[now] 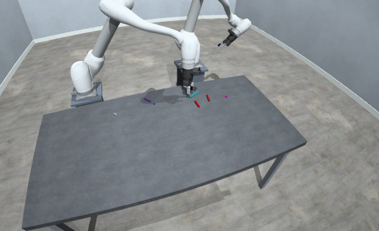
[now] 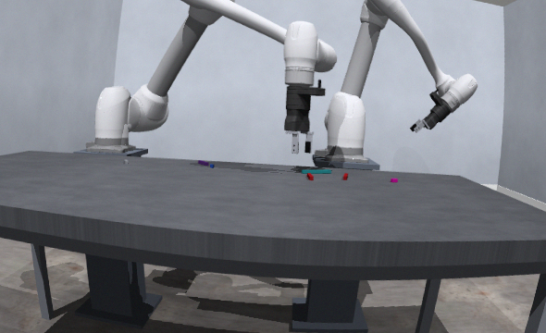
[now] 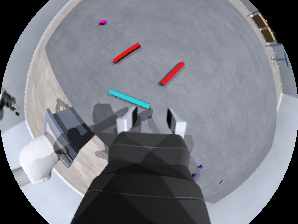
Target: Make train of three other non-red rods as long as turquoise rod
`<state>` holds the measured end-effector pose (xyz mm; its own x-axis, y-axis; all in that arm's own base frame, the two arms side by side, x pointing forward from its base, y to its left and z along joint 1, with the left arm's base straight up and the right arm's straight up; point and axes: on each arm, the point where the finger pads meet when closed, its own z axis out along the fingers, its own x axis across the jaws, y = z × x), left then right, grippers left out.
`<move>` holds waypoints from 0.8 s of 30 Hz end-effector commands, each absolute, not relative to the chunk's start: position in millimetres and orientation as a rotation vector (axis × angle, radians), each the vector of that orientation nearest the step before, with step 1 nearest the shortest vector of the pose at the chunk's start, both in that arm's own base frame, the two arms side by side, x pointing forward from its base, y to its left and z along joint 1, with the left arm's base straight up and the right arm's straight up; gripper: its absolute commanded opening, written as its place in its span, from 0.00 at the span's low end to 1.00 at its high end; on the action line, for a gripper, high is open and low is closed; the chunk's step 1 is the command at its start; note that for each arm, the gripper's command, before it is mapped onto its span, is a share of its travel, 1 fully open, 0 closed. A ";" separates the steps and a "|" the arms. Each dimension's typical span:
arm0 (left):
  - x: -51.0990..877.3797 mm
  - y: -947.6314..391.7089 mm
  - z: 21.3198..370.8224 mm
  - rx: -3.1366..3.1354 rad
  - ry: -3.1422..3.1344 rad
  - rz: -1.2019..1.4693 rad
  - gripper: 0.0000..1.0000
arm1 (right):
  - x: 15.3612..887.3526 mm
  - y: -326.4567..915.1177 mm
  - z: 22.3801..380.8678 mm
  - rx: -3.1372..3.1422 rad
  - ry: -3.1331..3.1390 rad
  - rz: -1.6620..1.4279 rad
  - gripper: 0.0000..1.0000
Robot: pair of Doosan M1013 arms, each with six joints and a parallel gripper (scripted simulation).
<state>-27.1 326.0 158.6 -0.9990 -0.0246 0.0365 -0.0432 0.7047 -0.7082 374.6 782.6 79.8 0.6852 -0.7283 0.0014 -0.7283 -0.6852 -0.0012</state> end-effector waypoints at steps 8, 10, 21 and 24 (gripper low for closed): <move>-29.6 323.5 158.8 0.060 -2.879 1.192 1.00 | 370.7 784.9 81.3 -2.889 1.233 0.004 1.00; -29.6 323.5 158.8 0.060 -2.879 1.192 1.00 | 370.7 784.9 81.3 -2.889 1.233 0.004 1.00; -29.6 323.5 158.8 0.060 -2.879 1.192 1.00 | 373.9 788.9 81.1 -2.910 1.187 0.004 1.00; -29.6 323.5 158.8 0.060 -2.879 1.192 1.00 | 383.4 799.6 81.7 -2.972 1.022 0.004 1.00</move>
